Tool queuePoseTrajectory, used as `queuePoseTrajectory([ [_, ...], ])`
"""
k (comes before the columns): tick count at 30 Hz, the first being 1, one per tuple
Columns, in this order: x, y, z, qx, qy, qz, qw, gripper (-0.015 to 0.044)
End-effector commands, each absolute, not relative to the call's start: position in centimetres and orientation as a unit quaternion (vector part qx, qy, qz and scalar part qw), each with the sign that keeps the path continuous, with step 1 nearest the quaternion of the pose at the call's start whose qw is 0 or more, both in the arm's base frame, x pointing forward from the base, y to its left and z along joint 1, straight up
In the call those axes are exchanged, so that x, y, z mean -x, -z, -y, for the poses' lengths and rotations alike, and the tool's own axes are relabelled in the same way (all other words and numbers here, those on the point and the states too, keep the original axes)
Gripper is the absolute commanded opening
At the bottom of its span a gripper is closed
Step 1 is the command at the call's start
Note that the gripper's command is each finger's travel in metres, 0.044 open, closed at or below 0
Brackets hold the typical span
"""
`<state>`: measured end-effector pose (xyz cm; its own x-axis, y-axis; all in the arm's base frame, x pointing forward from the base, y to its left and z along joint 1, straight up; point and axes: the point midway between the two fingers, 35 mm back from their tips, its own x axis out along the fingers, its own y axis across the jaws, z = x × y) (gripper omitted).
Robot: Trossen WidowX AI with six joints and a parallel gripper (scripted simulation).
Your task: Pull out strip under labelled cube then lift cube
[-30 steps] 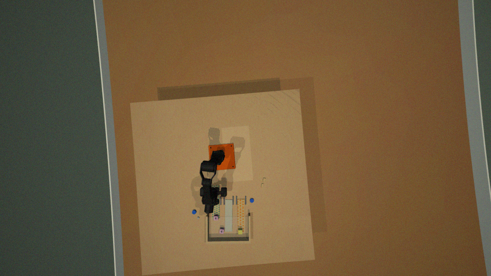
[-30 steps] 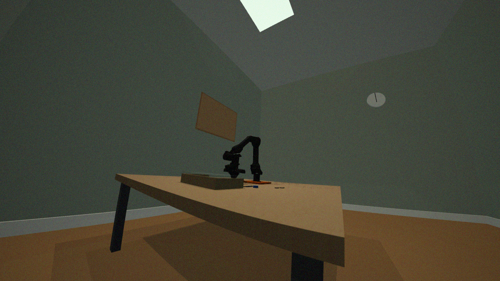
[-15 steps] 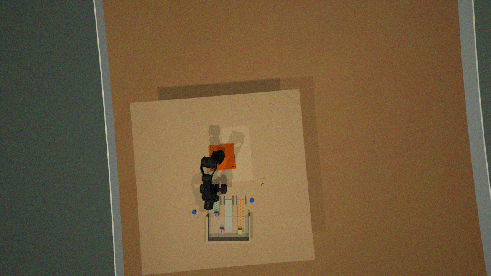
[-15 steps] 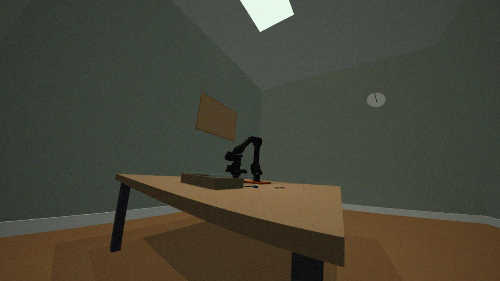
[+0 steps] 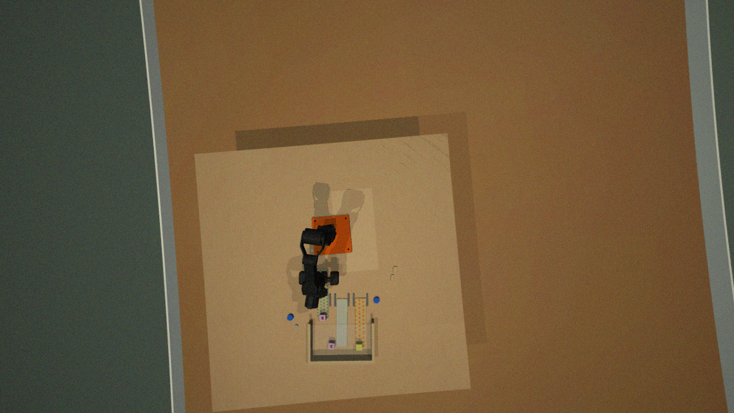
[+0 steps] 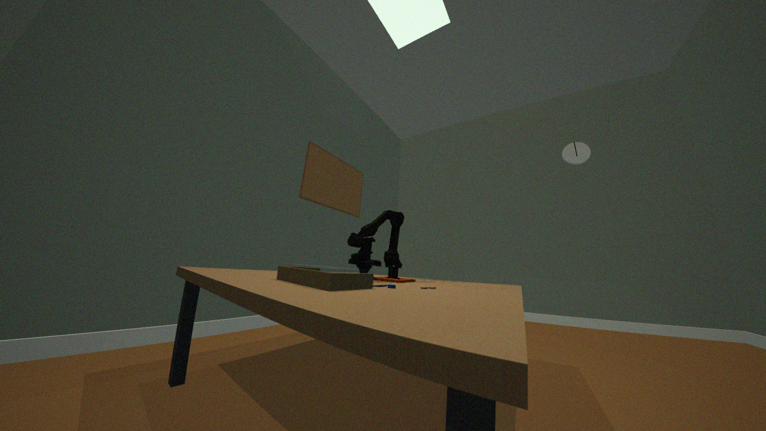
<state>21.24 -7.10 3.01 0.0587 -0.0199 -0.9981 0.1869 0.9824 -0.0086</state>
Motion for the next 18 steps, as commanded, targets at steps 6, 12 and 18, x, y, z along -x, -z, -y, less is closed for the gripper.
queuePoseTrajectory([
  [6, -19.0, -2.3, 6.6, -0.064, 0.067, -0.697, 0.711, 0.0],
  [12, -18.6, -2.2, 6.5, -0.064, 0.067, -0.697, 0.711, 0.0],
  [18, -18.6, -2.2, 6.5, -0.064, 0.067, -0.697, 0.711, 0.0],
])
